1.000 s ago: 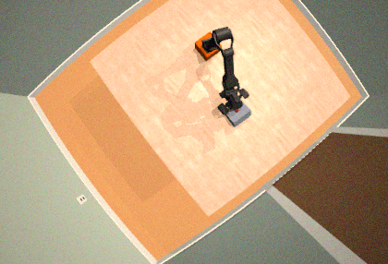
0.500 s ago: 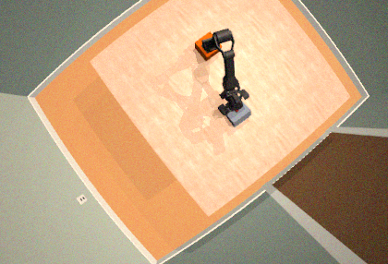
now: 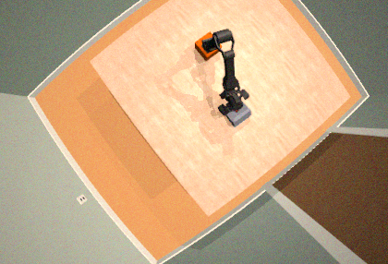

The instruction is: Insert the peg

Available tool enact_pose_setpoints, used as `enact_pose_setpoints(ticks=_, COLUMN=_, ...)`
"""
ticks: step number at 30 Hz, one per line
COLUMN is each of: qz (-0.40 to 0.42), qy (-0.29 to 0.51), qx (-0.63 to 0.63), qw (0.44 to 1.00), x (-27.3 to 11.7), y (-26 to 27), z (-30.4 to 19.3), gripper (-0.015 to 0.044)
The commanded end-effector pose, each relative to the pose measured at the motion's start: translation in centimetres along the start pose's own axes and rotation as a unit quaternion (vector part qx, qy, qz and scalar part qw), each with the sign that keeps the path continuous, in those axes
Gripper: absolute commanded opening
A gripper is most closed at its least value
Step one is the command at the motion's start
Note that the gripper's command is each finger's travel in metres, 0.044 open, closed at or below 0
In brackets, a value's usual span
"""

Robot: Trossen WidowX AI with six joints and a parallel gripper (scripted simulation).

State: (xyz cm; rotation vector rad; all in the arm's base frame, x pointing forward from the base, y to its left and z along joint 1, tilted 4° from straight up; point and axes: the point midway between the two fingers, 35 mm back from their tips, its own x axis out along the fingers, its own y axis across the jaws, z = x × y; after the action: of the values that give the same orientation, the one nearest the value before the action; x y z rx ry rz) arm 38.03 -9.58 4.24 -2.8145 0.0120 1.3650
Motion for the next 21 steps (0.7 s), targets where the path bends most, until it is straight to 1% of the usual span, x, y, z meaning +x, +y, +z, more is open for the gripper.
enact_pose_setpoints(ticks=1, qz=0.000, qy=0.000, qx=0.000, qw=1.000, x=0.0, y=0.0, z=0.0, gripper=0.0157)
enact_pose_setpoints(ticks=12, qz=0.000, qy=0.000, qx=0.000, qw=1.000, x=-0.3, y=0.0, z=0.0, gripper=0.0440)
enact_pose_setpoints(ticks=21, qz=0.000, qy=0.000, qx=0.000, qw=1.000, x=-1.5, y=0.1, z=-0.2, gripper=0.0440)
